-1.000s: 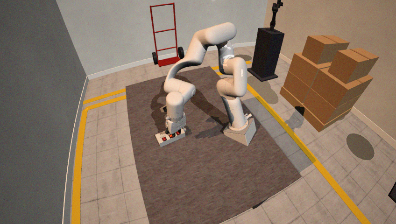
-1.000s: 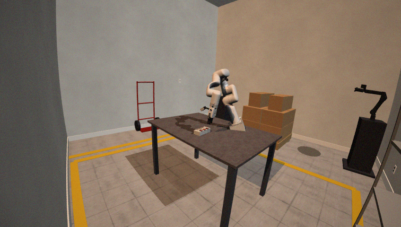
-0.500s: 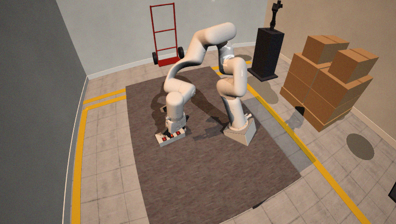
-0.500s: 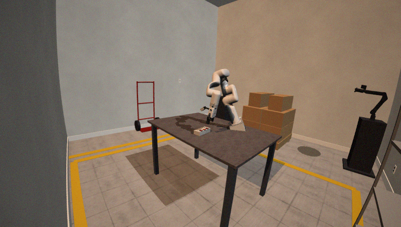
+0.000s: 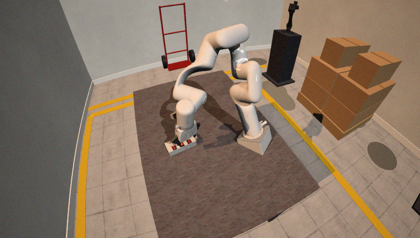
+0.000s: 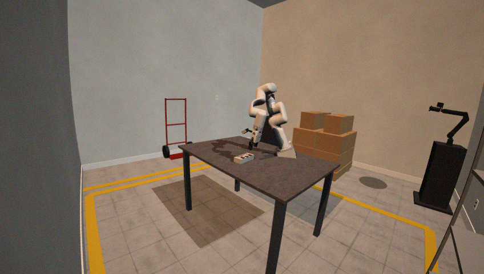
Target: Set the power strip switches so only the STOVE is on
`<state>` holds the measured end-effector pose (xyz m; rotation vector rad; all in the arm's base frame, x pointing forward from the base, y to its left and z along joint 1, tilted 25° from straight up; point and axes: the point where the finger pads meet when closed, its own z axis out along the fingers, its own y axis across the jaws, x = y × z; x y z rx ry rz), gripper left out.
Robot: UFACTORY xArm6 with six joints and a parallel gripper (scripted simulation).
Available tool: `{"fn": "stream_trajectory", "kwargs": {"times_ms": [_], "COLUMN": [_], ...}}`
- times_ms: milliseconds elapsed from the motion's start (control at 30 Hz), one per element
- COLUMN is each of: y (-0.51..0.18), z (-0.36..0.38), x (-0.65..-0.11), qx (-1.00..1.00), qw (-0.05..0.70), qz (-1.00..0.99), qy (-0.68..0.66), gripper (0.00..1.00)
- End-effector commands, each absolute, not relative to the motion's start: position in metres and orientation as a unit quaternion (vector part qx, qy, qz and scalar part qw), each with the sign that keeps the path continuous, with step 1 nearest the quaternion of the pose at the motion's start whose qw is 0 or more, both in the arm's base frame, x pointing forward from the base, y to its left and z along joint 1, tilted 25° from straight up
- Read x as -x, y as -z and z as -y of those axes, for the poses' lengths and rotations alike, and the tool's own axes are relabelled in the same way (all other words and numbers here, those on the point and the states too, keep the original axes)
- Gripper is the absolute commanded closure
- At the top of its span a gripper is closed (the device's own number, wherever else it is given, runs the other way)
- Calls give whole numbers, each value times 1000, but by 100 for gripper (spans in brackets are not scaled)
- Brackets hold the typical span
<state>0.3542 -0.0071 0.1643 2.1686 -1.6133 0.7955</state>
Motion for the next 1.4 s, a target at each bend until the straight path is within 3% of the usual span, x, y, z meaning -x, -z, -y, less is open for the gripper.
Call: {"fn": "stream_trajectory", "kwargs": {"times_ms": [0, 333, 1367], "y": [-162, -165, -165], "z": [27, 42, 42], "x": [-363, -376, -376], "qx": [-701, -643, -642], "qw": [213, 242, 242], "qz": [595, 612, 612], "qy": [-331, -393, -394], "gripper": [0, 0, 0]}}
